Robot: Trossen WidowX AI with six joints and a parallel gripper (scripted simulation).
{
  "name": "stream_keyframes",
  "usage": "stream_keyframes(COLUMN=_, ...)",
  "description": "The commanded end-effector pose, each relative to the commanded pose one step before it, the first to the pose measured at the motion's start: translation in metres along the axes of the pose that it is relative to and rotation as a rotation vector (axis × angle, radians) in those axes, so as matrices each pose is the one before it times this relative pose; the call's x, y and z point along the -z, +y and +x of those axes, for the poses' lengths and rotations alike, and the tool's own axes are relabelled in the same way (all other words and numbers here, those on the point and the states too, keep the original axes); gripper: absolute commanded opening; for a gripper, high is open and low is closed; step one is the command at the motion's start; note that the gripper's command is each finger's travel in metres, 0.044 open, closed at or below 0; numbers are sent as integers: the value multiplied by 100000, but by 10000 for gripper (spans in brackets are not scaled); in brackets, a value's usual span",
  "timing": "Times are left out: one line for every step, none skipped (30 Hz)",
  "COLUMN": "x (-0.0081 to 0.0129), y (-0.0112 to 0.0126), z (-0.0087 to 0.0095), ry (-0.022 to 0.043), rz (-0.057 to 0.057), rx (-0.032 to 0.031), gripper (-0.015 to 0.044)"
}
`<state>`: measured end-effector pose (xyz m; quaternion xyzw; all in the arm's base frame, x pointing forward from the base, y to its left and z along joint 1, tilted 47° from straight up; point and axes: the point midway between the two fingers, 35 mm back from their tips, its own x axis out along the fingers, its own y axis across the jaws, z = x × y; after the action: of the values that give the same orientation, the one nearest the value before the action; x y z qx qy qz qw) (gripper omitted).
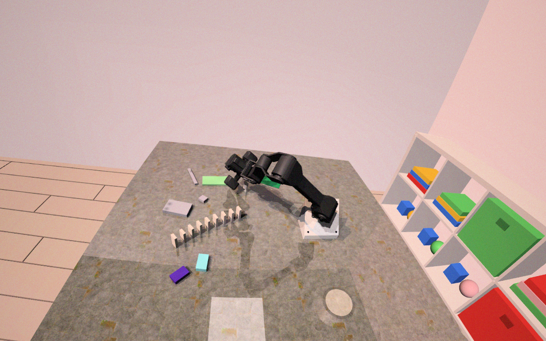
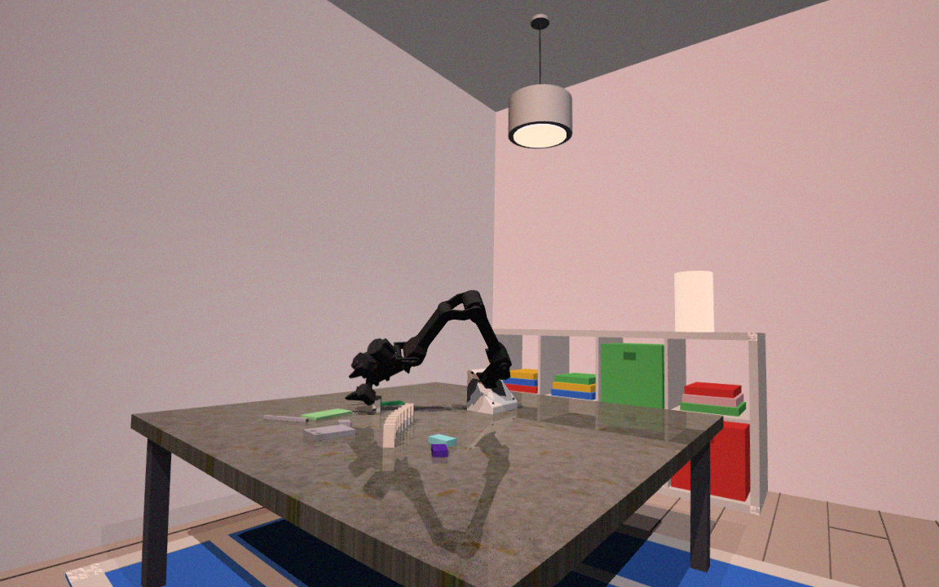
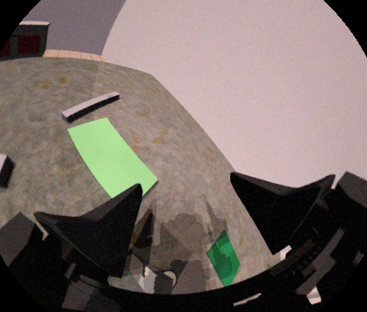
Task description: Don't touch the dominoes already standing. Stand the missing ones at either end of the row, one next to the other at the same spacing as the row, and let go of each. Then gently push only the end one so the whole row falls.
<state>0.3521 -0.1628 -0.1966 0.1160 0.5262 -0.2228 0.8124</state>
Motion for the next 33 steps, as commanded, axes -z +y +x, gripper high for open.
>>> stream_keyframes(x=-418, y=-3226, z=-376, ry=31821, rz=-42511, rx=-30116, gripper=440)
stream_keyframes(x=-240, y=-321, z=-354, ry=61, rz=-4682, rx=-2975, gripper=440)
stream_keyframes(x=172, y=24, z=-263, ry=1318, rz=-2637, rx=-2989, gripper=440)
stream_keyframes(x=179, y=52, z=-289, ry=1189, rz=-2575, rx=-3072, gripper=440)
stream_keyframes(x=238, y=145, z=-267, ry=1266, rz=-2321, rx=-3197, gripper=440)
stream_keyframes(x=-256, y=-101, z=-231, ry=-883, rz=-6844, rx=-3826, gripper=440)
stream_keyframes(x=179, y=298, z=-159, ry=755, rz=-3196, rx=-3759, gripper=440)
stream_keyframes(x=165, y=319, z=-177, ry=530, rz=-3168, rx=-3800, gripper=440)
stream_keyframes(x=170, y=353, z=-183, ry=316, rz=-3184, rx=-3906, gripper=440)
stream_keyframes(x=135, y=353, z=-202, ry=-4, rz=-3254, rx=-3861, gripper=440)
stream_keyframes(x=116, y=375, z=-216, ry=-234, rz=-3198, rx=-3858, gripper=440)
stream_keyframes(x=102, y=405, z=-228, ry=-472, rz=-3189, rx=-3911, gripper=440)
stream_keyframes(x=70, y=415, z=-248, ry=-774, rz=-3258, rx=-3885, gripper=440)
stream_keyframes(x=30, y=416, z=-267, ry=-1067, rz=-3283, rx=-3779, gripper=440)
stream_keyframes(x=-3, y=425, z=-281, ry=-1307, rz=-3223, rx=-3670, gripper=440)
stream_keyframes(x=-189, y=133, z=-439, ry=-3055, rz=-6192, rx=-3054, gripper=440)
stream_keyframes(x=7, y=643, z=-213, ry=-1002, rz=-1291, rx=-3826, gripper=440)
stream_keyframes(x=-30, y=634, z=-223, ry=-1191, rz=-1307, rx=-3707, gripper=440)
stream_keyframes(x=-28, y=703, z=-184, ry=-954, rz=-465, rx=-3746, gripper=440)
stream_keyframes(x=-39, y=191, z=-93, ry=-608, rz=-686, rx=-1159, gripper=440)
stream_keyframes(x=-3, y=14, z=-7, ry=-50, rz=-58, rx=-87, gripper=440)
stream_keyframes(x=0, y=0, z=0, ry=0, rz=0, rx=0, gripper=440)
stream_keyframes(x=0, y=0, z=0, ry=0, rz=0, rx=0, gripper=440)
stream_keyframes(x=0, y=0, z=0, ry=0, rz=0, rx=0, gripper=440)
stream_keyframes(x=0, y=0, z=0, ry=0, rz=0, rx=0, gripper=440)
stream_keyframes(x=0, y=0, z=0, ry=0, rz=0, rx=0, gripper=440)
stream_keyframes(x=0, y=0, z=0, ry=0, rz=0, rx=0, gripper=440)
stream_keyframes(x=0, y=0, z=0, ry=0, rz=0, rx=0, gripper=440)
stream_keyframes(x=0, y=0, z=0, ry=0, rz=0, rx=0, gripper=440)
stream_keyframes(x=0, y=0, z=0, ry=0, rz=0, rx=0, gripper=440)
stream_keyframes(x=0, y=0, z=0, ry=0, rz=0, rx=0, gripper=440)
stream_keyframes(x=0, y=0, z=0, ry=0, rz=0, rx=0, gripper=440)
stream_keyframes(x=0, y=0, z=0, ry=0, rz=0, rx=0, gripper=440)
